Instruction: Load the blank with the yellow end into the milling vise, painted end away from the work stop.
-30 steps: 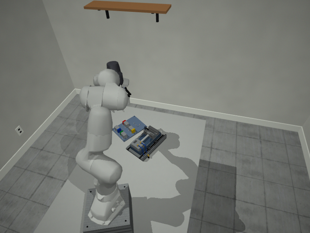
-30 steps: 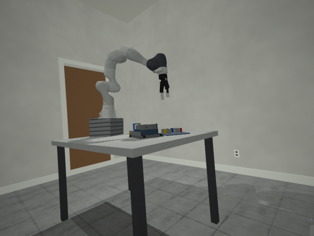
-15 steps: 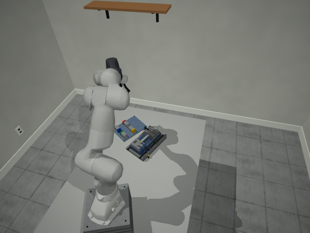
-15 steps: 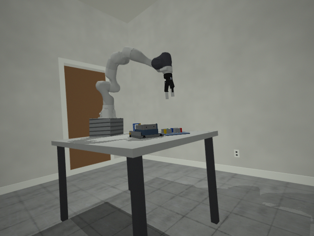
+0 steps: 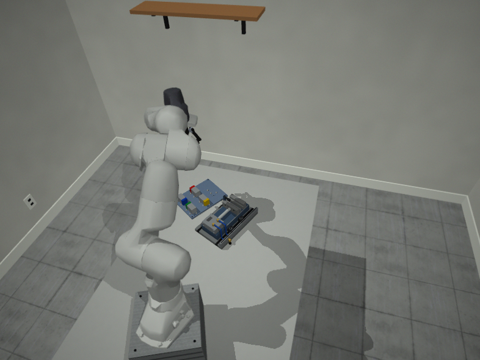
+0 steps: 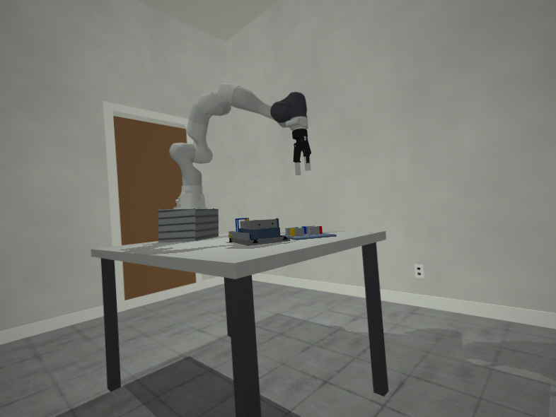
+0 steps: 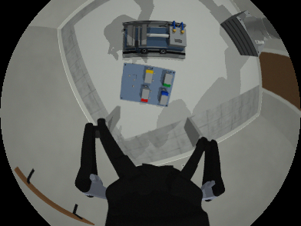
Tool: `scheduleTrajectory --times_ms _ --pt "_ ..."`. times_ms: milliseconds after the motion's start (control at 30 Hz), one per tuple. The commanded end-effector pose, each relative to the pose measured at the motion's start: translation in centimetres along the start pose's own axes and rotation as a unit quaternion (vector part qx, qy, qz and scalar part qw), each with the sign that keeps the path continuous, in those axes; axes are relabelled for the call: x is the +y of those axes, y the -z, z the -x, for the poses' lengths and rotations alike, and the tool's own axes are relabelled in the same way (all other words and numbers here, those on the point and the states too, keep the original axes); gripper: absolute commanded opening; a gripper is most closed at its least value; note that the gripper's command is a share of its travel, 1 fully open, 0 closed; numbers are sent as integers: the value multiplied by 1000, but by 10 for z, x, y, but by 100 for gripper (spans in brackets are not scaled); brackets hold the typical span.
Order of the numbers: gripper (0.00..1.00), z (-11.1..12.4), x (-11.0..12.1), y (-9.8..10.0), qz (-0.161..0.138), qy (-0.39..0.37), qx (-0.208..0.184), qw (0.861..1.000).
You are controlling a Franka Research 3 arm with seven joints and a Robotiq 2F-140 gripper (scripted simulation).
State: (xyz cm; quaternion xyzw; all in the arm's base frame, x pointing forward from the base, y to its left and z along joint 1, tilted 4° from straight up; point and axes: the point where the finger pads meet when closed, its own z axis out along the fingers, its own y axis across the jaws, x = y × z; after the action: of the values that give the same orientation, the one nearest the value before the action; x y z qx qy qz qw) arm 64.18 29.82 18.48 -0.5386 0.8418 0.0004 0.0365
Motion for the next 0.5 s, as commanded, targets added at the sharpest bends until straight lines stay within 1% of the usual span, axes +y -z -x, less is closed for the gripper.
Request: scheduleTrajectory --times_ms 0,167,467 --pt "100 -1 1 -1 1 -3 3 1000" --pt "100 -9 5 -2 1 -3 3 1000" --pt "100 -9 5 -2 1 -3 3 1000"
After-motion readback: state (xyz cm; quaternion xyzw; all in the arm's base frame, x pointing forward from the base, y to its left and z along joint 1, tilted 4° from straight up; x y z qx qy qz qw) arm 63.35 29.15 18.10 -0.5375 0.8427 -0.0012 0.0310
